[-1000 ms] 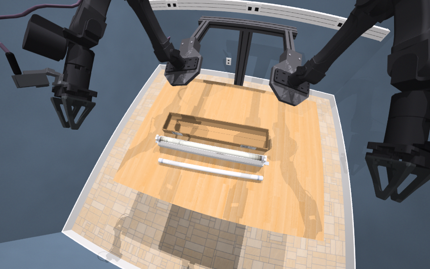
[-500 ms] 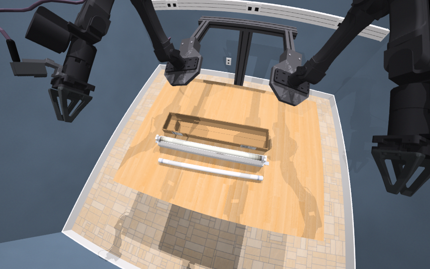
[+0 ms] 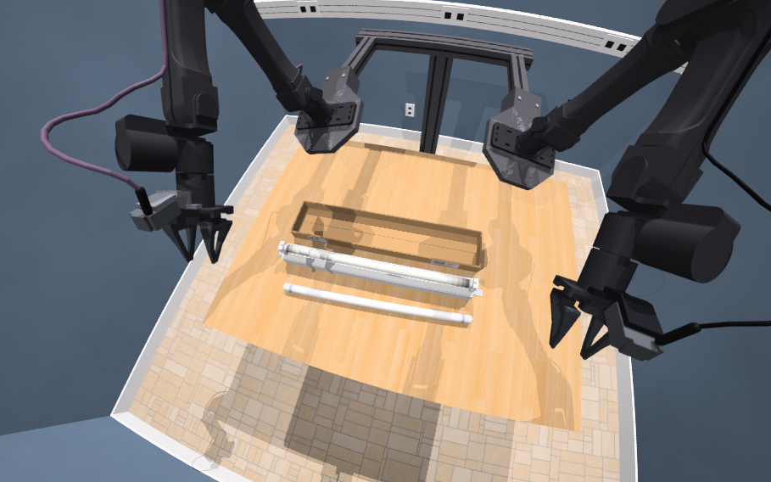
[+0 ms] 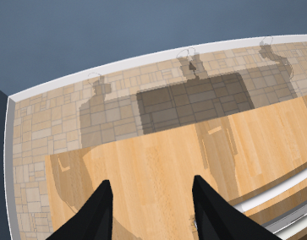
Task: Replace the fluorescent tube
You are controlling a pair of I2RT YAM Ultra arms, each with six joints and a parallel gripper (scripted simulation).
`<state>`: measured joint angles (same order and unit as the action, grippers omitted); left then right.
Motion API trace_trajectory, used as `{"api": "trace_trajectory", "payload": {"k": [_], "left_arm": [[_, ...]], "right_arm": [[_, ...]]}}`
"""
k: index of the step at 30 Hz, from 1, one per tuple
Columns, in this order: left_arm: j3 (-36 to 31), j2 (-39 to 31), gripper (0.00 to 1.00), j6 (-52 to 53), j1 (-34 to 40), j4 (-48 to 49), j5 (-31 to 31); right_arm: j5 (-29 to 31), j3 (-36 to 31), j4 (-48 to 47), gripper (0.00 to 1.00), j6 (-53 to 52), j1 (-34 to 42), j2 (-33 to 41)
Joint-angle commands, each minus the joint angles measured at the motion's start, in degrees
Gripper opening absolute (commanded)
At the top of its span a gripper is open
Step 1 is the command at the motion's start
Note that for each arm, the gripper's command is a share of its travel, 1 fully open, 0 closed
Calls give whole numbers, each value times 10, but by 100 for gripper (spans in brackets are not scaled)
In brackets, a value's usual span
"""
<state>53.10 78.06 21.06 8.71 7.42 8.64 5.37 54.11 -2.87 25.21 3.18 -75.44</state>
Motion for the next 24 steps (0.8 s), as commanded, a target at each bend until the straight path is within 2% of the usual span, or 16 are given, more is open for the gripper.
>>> {"api": "trace_trajectory", "payload": {"k": [1,14,16,17,24], "left_arm": [[-10,29,49,70,23,40,35],[-77,213,49,283,112,115,123],[-77,213,49,283,112,115,123],[-76,237,49,301,122,130,136],[-124,334,49,427,169,166,179]], "right_arm": [[24,-1,-26,49,82,14,-24],[75,-64,-51,49,338,46,-179],[75,-64,-51,49,338,46,-179],[86,-57,-61,49,359,51,-197],[107,-104,-66,49,509,65,-280]]}}
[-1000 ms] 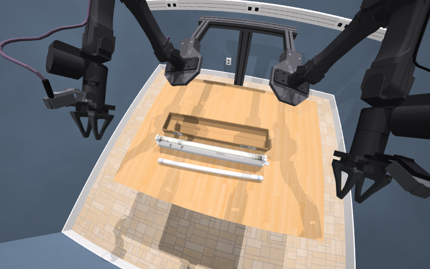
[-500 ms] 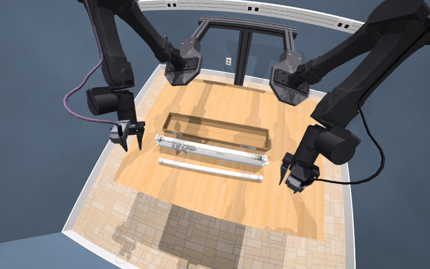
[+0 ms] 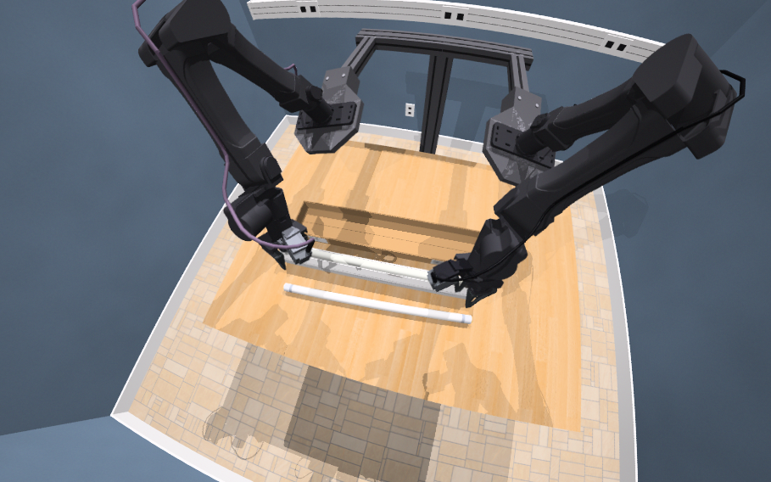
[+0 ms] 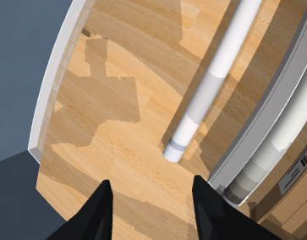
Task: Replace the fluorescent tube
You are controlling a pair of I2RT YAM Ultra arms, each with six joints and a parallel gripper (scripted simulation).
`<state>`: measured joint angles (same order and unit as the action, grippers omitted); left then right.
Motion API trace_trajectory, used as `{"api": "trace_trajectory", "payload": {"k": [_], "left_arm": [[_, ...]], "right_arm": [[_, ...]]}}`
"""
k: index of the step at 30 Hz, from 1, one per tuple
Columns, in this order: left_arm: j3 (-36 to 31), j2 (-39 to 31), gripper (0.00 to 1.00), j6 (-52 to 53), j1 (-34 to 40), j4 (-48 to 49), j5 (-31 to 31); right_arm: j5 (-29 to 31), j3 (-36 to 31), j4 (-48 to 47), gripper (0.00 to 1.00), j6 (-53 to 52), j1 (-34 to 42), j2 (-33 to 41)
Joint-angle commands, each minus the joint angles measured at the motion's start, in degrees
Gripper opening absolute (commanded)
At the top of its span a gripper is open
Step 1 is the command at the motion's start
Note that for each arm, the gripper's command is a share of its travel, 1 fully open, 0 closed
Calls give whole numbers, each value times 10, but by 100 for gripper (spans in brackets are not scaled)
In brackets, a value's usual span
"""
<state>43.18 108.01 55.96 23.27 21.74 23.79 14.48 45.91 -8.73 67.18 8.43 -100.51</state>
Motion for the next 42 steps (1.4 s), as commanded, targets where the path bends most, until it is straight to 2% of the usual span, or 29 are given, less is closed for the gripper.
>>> {"api": "trace_trajectory", "payload": {"k": [1,7,12,20,23,24,26,29,32,33,39,42], "left_arm": [[-30,50,49,96,32,30,36],[-48,133,49,167,70,76,77],[-58,158,49,178,79,94,76],[-60,167,49,152,82,52,58],[-43,168,49,151,80,51,57],[-40,145,49,151,67,51,58],[-40,145,49,151,67,51,58],[-68,168,49,151,81,48,58],[-44,158,49,150,80,50,58],[-34,179,49,173,58,87,53],[-18,217,49,186,44,118,46],[-13,224,49,183,46,102,46]], "right_arm": [[22,-27,-10,49,112,16,-43],[48,-41,-40,49,199,32,-114],[45,-49,-50,49,211,35,-132],[33,-50,-10,49,183,35,-139],[32,-36,-12,49,182,32,-113],[32,-30,-10,49,182,25,-113],[32,-30,-10,49,182,25,-113],[32,-37,-9,49,182,25,-140],[32,-37,-9,49,182,25,-124],[30,-26,-48,49,196,17,-154],[25,-14,-74,49,206,11,-192],[25,-10,-65,49,203,12,-198]]}}
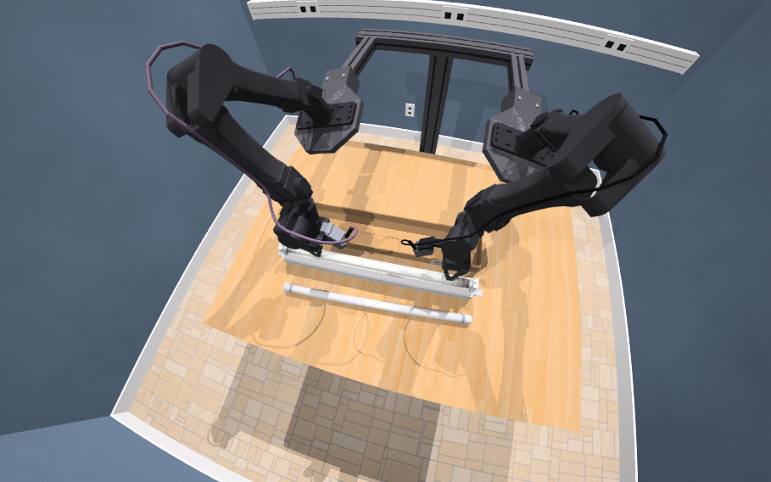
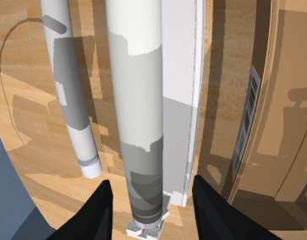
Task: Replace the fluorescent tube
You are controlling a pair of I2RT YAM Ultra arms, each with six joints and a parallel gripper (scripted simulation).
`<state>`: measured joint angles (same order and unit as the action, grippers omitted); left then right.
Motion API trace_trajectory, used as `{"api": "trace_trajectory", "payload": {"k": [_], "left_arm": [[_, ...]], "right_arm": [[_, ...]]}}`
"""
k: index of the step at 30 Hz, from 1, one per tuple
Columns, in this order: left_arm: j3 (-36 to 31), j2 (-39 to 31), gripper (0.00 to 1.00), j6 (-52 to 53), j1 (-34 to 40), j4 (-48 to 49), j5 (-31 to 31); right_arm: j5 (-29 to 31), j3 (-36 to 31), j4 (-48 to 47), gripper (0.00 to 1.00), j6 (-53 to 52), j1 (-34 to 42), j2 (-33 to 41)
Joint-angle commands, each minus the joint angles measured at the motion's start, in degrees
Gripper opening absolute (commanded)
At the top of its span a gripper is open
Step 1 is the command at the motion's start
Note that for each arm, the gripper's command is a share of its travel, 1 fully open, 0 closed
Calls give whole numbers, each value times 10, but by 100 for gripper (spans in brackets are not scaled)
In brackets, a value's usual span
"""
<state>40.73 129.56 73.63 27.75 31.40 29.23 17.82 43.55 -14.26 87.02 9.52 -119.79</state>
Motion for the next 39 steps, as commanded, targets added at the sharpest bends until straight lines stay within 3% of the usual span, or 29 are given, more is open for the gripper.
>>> {"api": "trace_trajectory", "payload": {"k": [1,10,15,23,24,39], "left_arm": [[11,8,49,7,1,5,-9],[54,65,49,37,-28,45,-24],[31,54,49,31,-14,31,-22],[45,52,49,26,-14,32,-21],[45,53,11,26,-14,21,-22],[37,52,11,26,-15,19,-22]], "right_arm": [[-8,13,-9,49,5,1,-5],[-17,48,-58,49,23,-18,-70],[-15,51,-30,49,18,-6,-40],[-15,22,-43,49,19,-7,-57],[-15,36,-30,49,17,-6,-57],[-15,39,-38,49,17,-6,-57]]}}
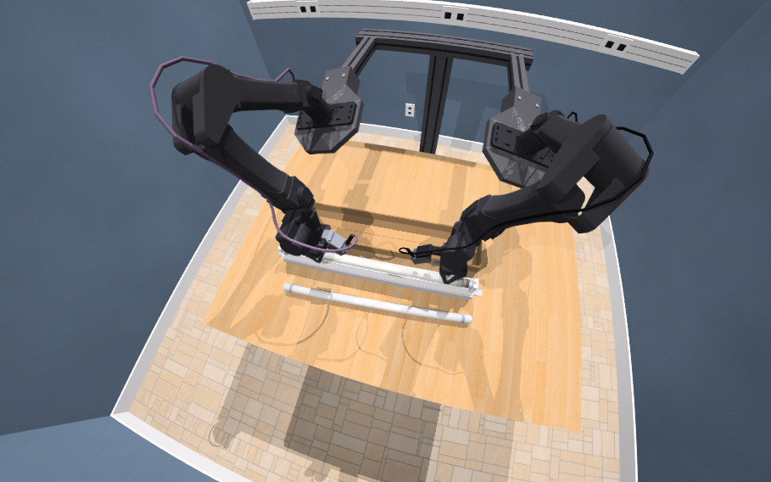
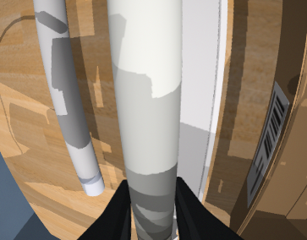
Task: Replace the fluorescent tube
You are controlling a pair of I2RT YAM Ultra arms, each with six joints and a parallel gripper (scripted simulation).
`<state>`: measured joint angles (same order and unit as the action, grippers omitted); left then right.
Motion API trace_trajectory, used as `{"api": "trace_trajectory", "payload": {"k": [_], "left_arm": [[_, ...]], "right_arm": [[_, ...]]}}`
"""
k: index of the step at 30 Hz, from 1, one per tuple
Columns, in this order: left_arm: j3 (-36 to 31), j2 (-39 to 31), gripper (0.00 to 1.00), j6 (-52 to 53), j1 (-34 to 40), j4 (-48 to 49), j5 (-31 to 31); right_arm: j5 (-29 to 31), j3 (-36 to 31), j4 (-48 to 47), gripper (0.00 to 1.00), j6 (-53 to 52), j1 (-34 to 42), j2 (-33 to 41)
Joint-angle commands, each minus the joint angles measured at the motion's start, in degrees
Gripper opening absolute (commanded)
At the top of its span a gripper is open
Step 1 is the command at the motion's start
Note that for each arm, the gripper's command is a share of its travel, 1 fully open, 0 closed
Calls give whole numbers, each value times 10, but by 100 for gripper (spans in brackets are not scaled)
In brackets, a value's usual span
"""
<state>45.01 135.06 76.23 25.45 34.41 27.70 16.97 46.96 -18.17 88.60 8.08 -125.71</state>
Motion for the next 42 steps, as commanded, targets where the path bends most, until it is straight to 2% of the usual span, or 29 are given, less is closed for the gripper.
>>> {"api": "trace_trajectory", "payload": {"k": [1,2,42], "left_arm": [[-6,-3,11,0,8,-11,-6],[-6,-3,11,0,8,-11,-6],[19,-19,11,-9,-7,-35,-11]], "right_arm": [[-7,5,1,49,1,8,2],[-7,5,1,11,1,8,2],[-7,21,33,11,-7,9,16]]}}
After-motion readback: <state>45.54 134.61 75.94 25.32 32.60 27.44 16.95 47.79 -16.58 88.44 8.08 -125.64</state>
